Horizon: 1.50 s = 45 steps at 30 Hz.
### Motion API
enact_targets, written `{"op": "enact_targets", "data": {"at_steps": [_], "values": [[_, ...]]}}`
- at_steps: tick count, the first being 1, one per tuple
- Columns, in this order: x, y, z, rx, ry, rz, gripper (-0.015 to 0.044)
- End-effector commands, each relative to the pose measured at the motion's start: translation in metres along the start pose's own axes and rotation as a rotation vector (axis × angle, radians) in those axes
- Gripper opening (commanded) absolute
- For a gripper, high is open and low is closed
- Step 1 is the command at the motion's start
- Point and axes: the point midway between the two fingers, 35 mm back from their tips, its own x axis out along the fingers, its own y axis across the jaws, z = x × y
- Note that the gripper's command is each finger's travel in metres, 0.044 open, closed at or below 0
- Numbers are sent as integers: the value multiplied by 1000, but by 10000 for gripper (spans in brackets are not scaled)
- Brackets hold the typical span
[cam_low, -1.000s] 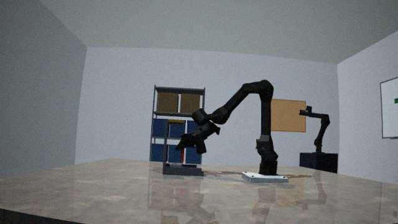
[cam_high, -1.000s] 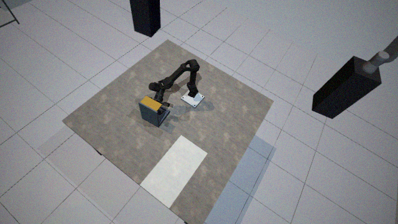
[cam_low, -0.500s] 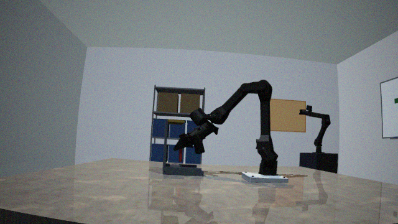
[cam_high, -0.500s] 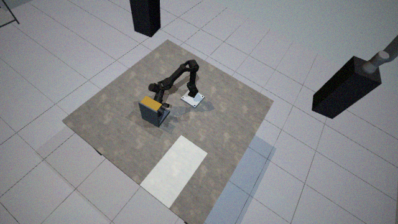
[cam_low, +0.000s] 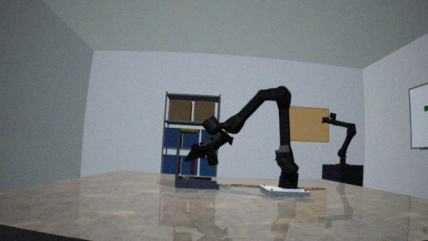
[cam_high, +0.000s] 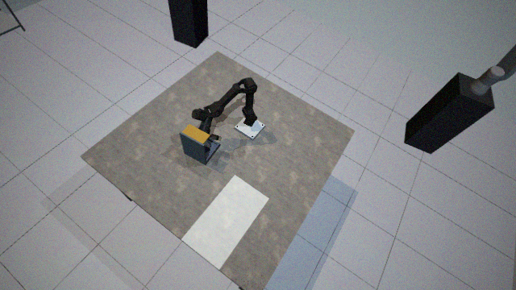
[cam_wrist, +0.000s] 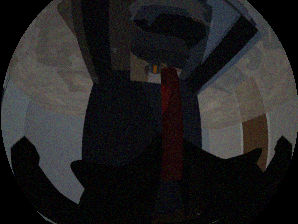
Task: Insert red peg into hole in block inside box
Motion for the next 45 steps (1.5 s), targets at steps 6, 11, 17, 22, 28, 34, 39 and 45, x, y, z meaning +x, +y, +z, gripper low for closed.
{"op": "enact_targets", "data": {"at_steps": [6,11,17,22,28,34,39,45], "values": [[4,3,-2,4,-3,5,0],[6,4,-3,4,-3,5,0],[7,6,-4,4,-3,5,0],[8,7,-5,4,-3,5,0],[10,9,-6,4,-2,5,0],[11,11,-6,4,-2,5,0],[12,12,-5,4,-2,5,0],[15,9,2,4,-2,5,0]]}}
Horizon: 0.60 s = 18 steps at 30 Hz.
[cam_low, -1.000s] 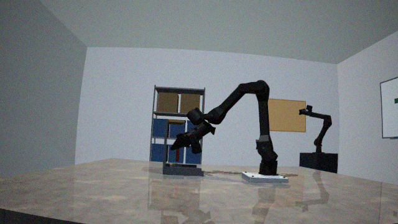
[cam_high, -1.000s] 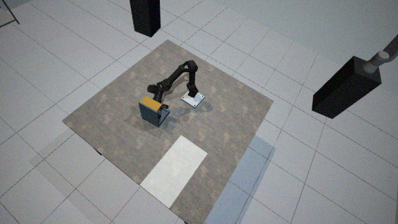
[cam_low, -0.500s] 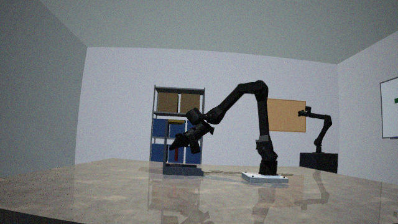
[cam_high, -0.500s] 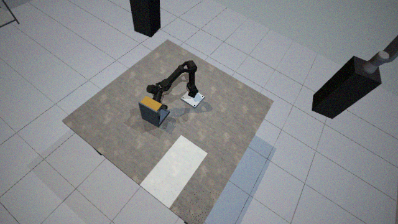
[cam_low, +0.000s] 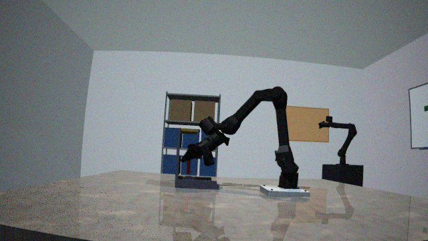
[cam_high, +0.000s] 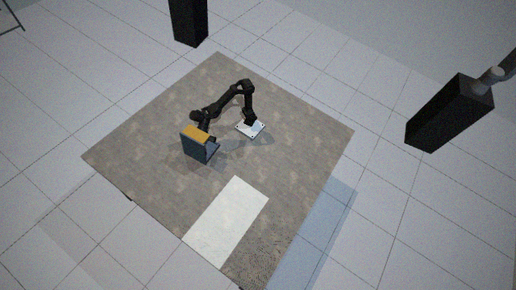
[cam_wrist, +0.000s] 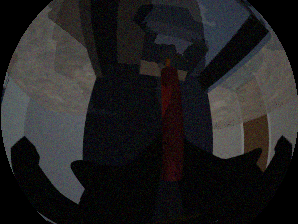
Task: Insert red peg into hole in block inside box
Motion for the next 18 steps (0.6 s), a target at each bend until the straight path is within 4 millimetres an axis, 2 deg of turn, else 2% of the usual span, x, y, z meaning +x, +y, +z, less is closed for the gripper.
{"op": "enact_targets", "data": {"at_steps": [1,18], "values": [[3,-3,9,10,-12,-2,0],[11,-3,21,10,-12,-2,0]]}}
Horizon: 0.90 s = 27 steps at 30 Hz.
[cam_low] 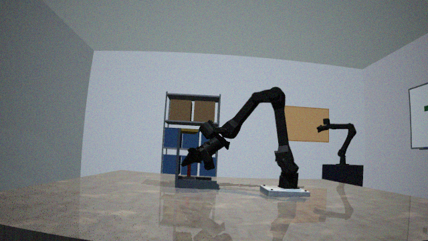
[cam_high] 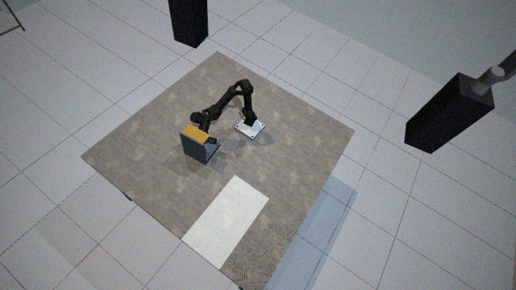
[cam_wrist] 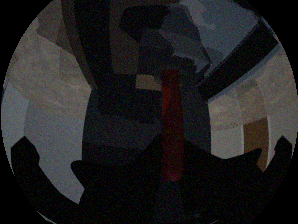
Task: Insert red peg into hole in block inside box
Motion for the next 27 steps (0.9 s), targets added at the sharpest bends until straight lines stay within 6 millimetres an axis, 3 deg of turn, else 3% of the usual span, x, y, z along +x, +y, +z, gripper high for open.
{"op": "enact_targets", "data": {"at_steps": [1,27], "values": [[3,-1,7,10,-11,-1,0],[8,-1,14,10,-11,-1,0]]}}
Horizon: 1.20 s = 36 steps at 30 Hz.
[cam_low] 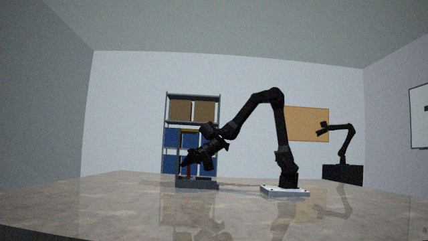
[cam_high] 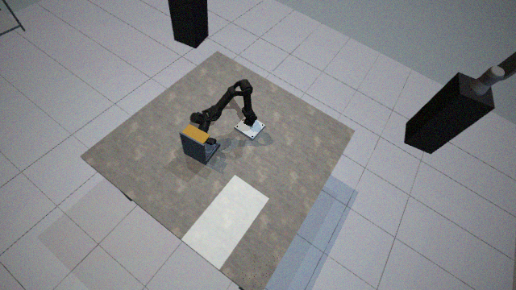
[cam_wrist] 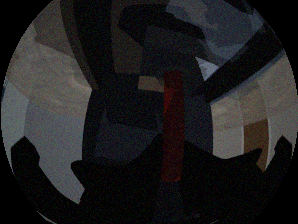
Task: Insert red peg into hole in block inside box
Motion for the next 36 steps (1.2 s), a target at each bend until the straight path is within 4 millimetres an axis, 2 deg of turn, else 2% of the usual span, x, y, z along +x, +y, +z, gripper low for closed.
{"op": "enact_targets", "data": {"at_steps": [1,34,35,36], "values": [[3,-2,10,19,-22,-7,0],[4,-2,11,19,-22,-7,0],[1,0,1,0,1,0,26],[1,0,1,0,1,0,52]]}}
